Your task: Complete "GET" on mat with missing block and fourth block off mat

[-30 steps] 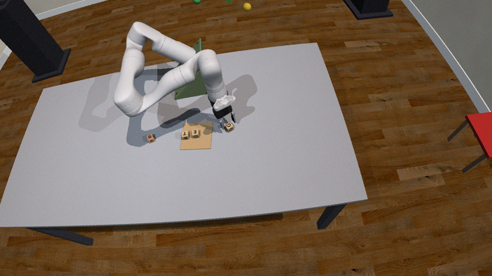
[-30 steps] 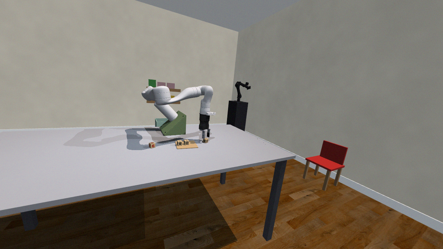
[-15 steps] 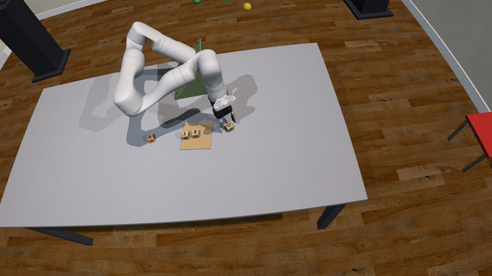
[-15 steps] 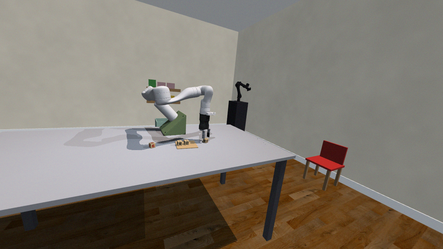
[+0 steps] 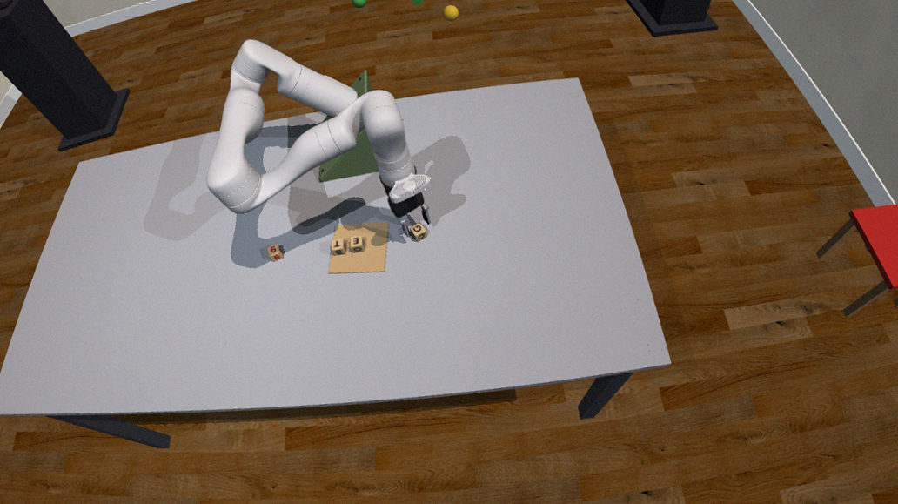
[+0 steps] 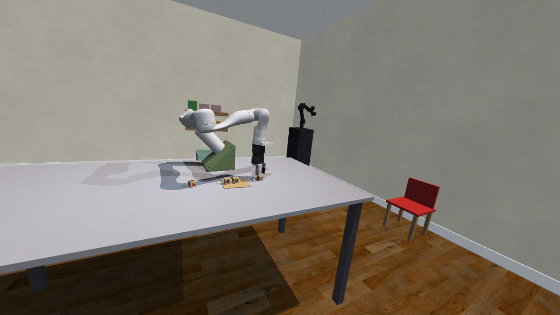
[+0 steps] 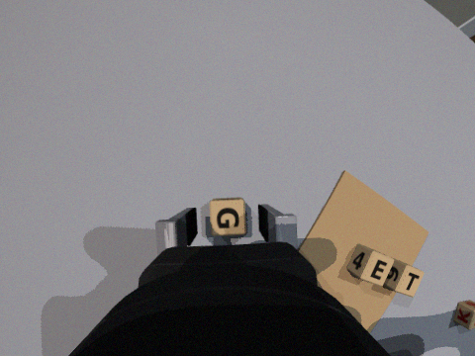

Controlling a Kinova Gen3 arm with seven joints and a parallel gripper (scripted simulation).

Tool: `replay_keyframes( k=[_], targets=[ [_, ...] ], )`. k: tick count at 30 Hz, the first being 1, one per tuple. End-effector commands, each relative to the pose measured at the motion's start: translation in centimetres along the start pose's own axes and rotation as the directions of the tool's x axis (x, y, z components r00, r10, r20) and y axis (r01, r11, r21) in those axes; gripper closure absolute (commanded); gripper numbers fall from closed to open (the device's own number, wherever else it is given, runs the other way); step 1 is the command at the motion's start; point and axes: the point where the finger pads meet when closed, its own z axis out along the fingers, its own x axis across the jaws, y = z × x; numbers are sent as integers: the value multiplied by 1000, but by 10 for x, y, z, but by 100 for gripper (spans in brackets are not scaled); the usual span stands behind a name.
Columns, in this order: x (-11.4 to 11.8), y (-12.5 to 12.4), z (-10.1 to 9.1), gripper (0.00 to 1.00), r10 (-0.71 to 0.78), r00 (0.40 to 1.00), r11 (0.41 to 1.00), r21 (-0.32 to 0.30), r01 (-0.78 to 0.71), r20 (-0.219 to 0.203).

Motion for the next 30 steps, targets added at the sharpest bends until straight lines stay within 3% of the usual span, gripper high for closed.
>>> replay_keyframes(
  k=[1, 21, 30],
  targets=[
    [0, 0, 0, 0, 0, 1000, 1000, 1, 0, 0],
    [0, 0, 33, 0, 0, 1000, 1000, 1, 0, 0],
    [0, 0, 36, 0, 0, 1000, 1000, 1, 0, 0]
  ],
)
